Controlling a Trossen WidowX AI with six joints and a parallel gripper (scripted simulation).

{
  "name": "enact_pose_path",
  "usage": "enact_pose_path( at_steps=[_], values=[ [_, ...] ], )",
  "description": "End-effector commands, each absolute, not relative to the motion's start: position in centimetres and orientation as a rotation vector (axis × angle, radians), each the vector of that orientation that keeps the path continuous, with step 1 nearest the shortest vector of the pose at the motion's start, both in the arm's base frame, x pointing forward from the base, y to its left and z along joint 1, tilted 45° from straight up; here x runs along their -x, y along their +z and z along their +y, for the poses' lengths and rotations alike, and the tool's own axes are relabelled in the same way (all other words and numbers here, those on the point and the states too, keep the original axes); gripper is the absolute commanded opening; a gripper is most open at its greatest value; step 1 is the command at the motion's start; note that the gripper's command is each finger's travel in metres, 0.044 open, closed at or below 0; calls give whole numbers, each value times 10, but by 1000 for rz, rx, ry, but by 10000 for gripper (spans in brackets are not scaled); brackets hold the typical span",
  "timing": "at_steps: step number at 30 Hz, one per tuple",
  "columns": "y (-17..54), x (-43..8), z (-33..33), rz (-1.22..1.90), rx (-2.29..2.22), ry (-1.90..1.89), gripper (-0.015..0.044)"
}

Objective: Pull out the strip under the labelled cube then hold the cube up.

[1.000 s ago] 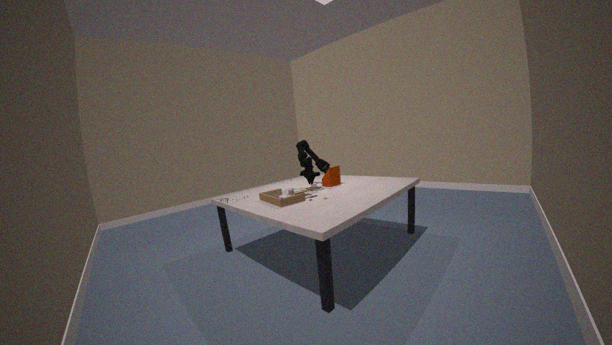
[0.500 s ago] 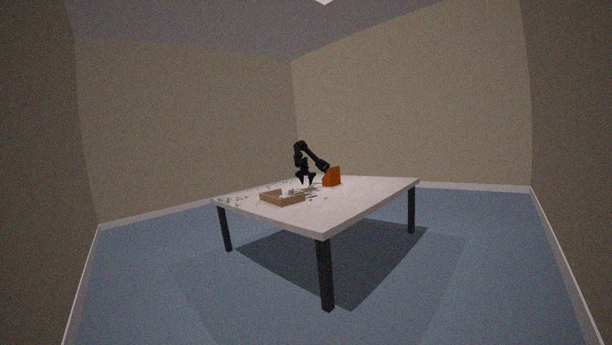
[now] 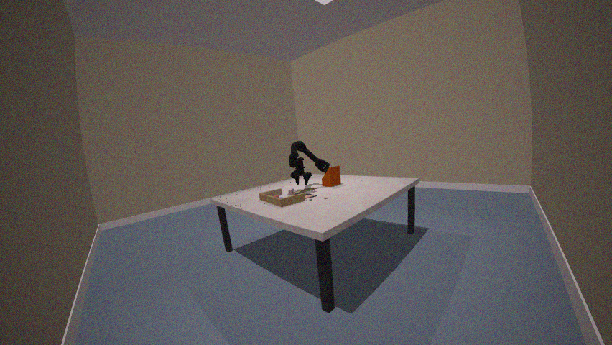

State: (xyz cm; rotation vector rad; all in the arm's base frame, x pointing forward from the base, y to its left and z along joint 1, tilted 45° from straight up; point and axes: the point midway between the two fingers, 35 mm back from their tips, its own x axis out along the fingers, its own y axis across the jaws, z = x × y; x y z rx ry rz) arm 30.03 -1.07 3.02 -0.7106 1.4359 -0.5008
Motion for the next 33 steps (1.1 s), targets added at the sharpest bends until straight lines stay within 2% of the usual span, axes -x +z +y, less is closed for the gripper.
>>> enact_pose_path(
  at_steps=[1,32,33],
  values=[
    [34,-316,-9,1431,716,-503,440],
    [54,-405,0,1427,714,-504,440],
    [54,-405,0,1427,714,-504,414]
  ],
)
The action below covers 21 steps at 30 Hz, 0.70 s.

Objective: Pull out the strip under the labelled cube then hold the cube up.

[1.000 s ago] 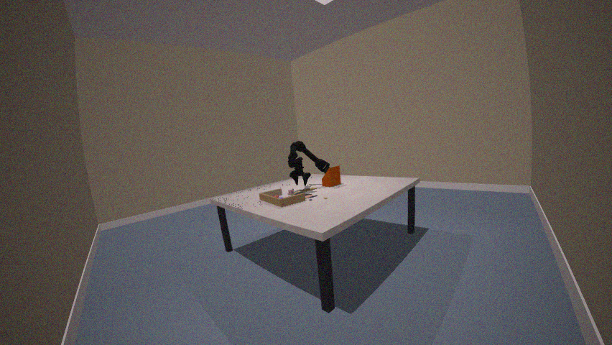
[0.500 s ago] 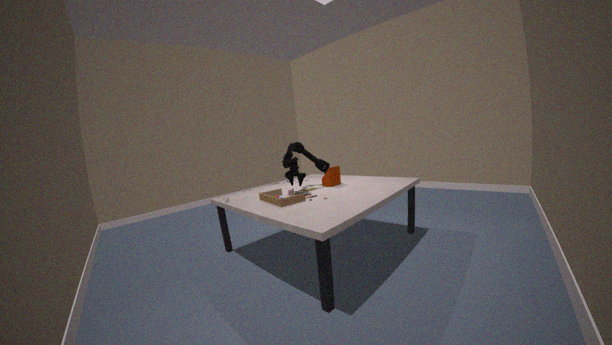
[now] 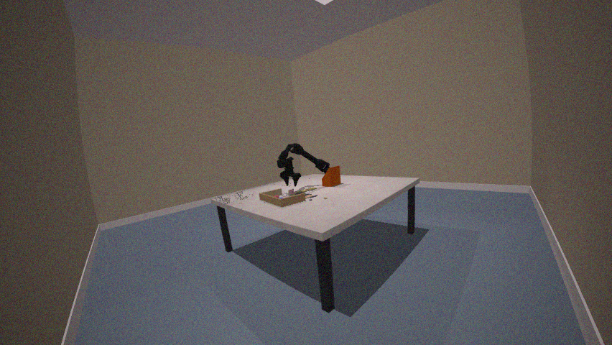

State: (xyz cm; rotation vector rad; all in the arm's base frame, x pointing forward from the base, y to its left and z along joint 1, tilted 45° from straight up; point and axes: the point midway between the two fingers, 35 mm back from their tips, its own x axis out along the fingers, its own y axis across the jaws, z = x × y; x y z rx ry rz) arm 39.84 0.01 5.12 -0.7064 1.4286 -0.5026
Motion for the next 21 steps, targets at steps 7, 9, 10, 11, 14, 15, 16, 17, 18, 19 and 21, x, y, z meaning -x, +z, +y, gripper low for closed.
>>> enact_pose_path(
  at_steps=[7,9,10,11,14,15,16,17,18,19,21],
  values=[
    [47,-406,-7,1427,714,-503,250],
    [44,-407,-9,1427,714,-503,250],
    [43,-407,-10,1427,714,-503,250],
    [42,-407,-12,1427,714,-503,250],
    [39,-408,-15,1427,714,-503,250],
    [38,-408,-16,1427,714,-503,250],
    [36,-408,-17,1426,714,-503,250],
    [35,-409,-18,1426,714,-504,250],
    [34,-409,-20,1426,714,-504,250],
    [33,-409,-21,1426,714,-504,250],
    [31,-409,-23,1426,714,-504,250]
  ],
)
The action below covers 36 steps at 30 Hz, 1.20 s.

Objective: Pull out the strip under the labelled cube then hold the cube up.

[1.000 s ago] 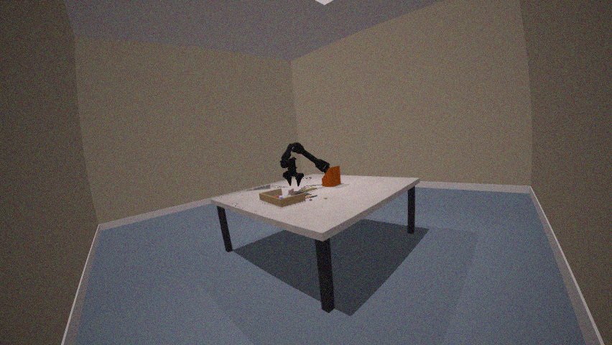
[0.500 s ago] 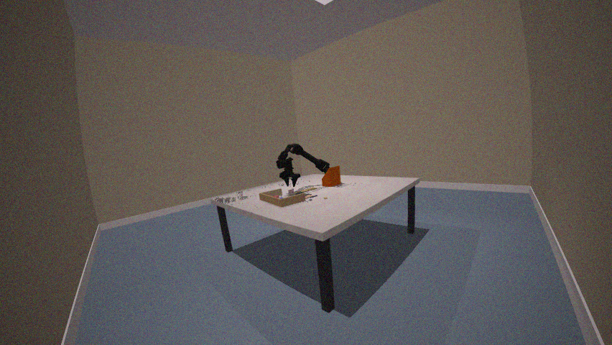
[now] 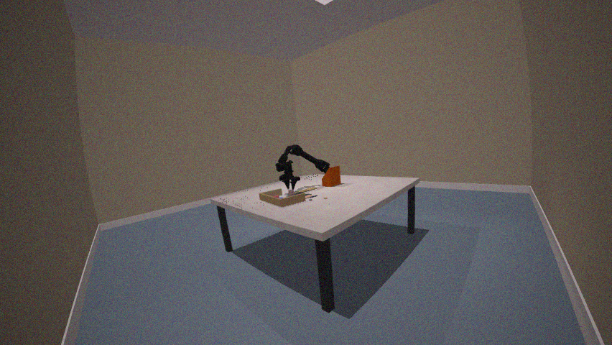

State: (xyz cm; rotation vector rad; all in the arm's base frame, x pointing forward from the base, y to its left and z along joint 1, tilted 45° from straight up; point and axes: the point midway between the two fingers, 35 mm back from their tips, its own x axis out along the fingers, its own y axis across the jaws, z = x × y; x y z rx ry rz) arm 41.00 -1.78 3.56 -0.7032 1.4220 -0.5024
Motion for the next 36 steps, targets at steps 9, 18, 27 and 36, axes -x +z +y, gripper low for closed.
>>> enact_pose_path(
  at_steps=[9,18,27,36],
  values=[
    [21,-410,-34,1426,715,-505,250],
    [16,-411,-39,1426,715,-505,250],
    [18,-412,-37,1423,705,-505,112],
    [21,-404,-28,1415,695,-498,0]
  ],
)
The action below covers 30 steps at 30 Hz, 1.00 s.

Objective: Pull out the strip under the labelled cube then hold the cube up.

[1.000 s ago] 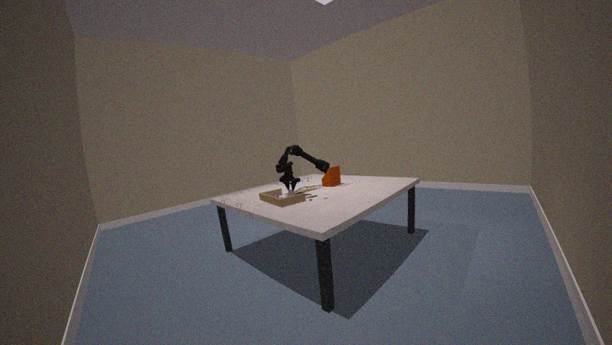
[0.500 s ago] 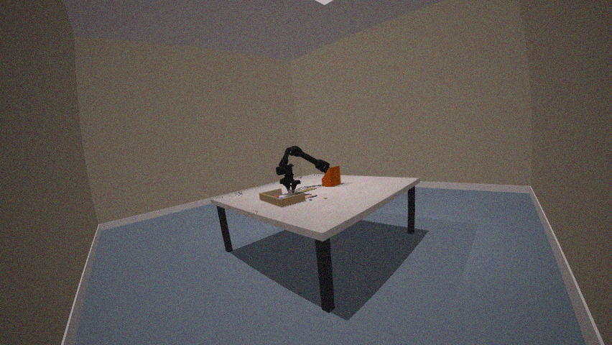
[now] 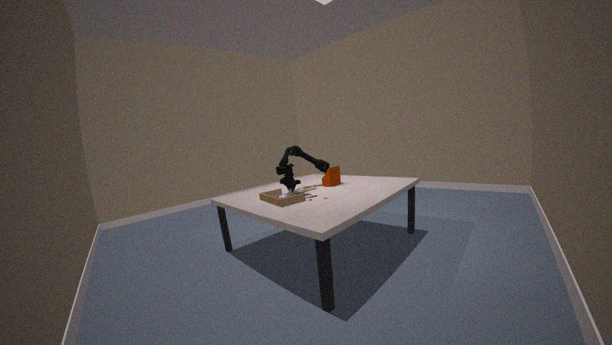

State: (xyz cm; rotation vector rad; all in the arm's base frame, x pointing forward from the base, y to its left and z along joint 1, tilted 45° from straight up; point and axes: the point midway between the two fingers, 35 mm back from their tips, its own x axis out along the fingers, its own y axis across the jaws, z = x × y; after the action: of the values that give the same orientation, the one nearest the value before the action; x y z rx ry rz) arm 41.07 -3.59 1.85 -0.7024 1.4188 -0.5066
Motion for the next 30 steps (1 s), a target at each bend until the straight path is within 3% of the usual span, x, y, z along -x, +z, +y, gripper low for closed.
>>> enact_pose_path(
  at_steps=[1,30],
  values=[
    [22,-399,-25,1416,696,-498,0],
    [31,-302,-7,1432,716,-502,0]
  ],
)
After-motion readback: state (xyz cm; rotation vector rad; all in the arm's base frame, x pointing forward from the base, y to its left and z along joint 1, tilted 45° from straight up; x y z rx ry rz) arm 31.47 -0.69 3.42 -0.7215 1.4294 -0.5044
